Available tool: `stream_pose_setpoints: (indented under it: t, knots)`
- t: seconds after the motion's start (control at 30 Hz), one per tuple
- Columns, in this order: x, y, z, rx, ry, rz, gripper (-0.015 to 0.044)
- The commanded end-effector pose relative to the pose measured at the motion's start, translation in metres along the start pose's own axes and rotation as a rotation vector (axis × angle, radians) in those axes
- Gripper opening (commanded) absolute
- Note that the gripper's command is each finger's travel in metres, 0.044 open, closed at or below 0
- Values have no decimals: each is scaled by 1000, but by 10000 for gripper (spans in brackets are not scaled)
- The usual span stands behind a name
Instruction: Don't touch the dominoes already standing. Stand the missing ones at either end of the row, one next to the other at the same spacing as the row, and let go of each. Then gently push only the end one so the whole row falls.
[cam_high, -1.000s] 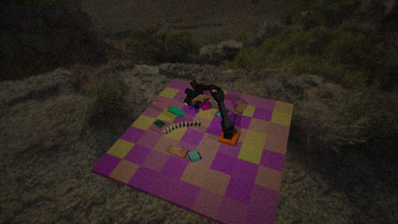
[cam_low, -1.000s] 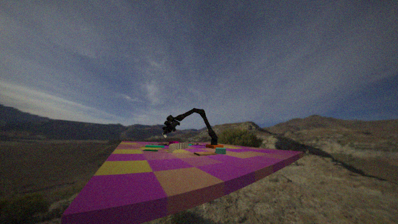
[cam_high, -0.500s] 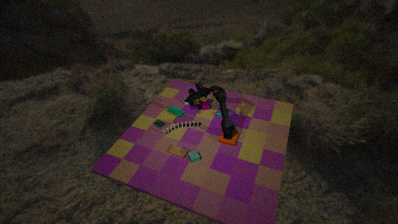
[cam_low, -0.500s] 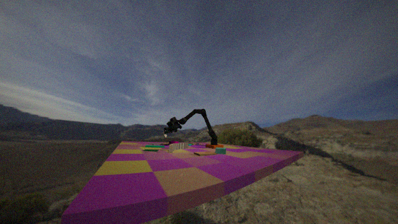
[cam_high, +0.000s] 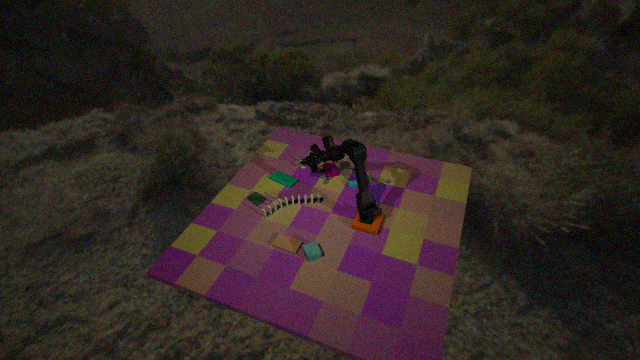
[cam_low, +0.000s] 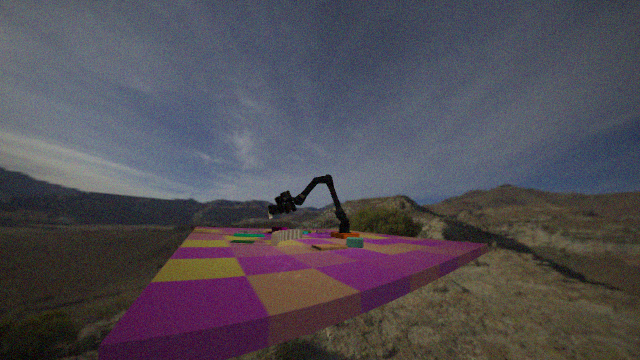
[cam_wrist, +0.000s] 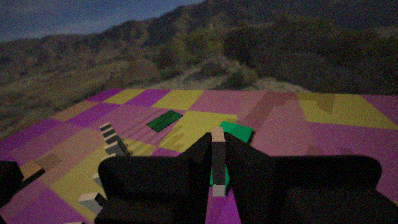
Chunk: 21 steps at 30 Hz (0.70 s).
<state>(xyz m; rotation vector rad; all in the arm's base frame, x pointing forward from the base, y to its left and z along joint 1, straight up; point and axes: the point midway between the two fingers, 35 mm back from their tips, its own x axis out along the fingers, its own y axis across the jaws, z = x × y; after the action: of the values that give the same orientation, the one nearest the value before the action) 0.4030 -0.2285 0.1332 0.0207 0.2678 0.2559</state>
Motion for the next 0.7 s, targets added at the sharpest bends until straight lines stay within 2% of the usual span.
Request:
stream_pose_setpoints:
  t: [0.0,0.47,0.67]
  knots:
    - [-10,8,3,-24,-52,22,28]
    - [-43,42,-4,-97,-177,108,28]
    - [-44,44,-5,-101,-182,112,28]
